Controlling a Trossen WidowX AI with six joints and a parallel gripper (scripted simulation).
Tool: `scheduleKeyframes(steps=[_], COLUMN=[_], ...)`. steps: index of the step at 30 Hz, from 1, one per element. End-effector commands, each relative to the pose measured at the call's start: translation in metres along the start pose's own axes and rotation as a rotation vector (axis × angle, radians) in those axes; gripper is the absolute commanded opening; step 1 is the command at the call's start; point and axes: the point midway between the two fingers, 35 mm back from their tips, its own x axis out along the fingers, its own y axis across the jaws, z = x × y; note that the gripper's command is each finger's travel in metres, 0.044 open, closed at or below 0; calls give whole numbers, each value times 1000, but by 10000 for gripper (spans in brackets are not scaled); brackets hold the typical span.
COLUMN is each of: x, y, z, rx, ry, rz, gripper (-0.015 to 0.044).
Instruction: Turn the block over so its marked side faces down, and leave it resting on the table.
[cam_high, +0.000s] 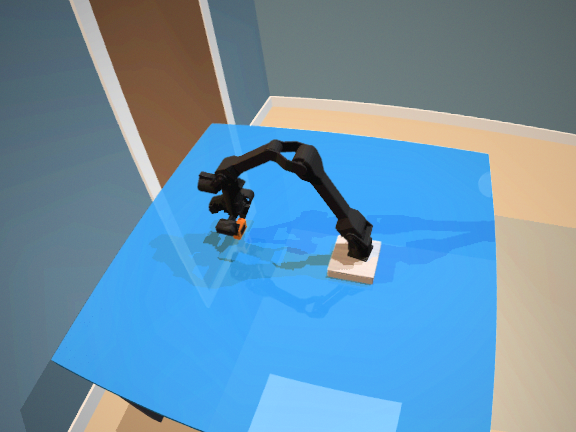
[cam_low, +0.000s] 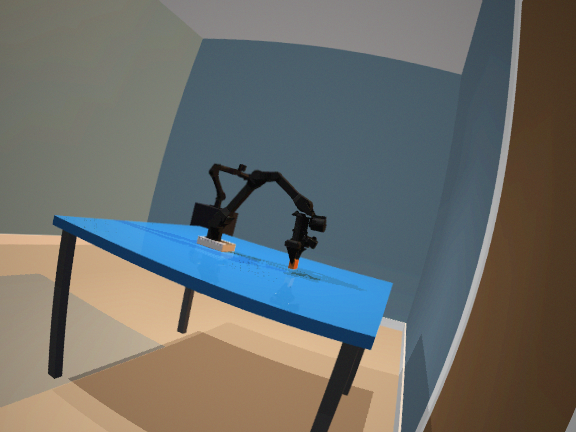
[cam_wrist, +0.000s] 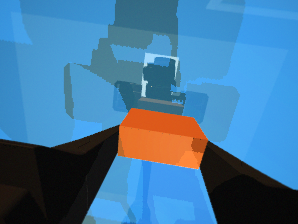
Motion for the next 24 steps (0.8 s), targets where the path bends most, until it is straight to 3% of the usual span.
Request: scheduleKeyframes(steps=[1, 24], x=[-2, 6], y=[-1, 0], z=[3, -1], rx=[5, 2], ry=[-65, -379], rz=[-4, -2], gripper=[0, 0])
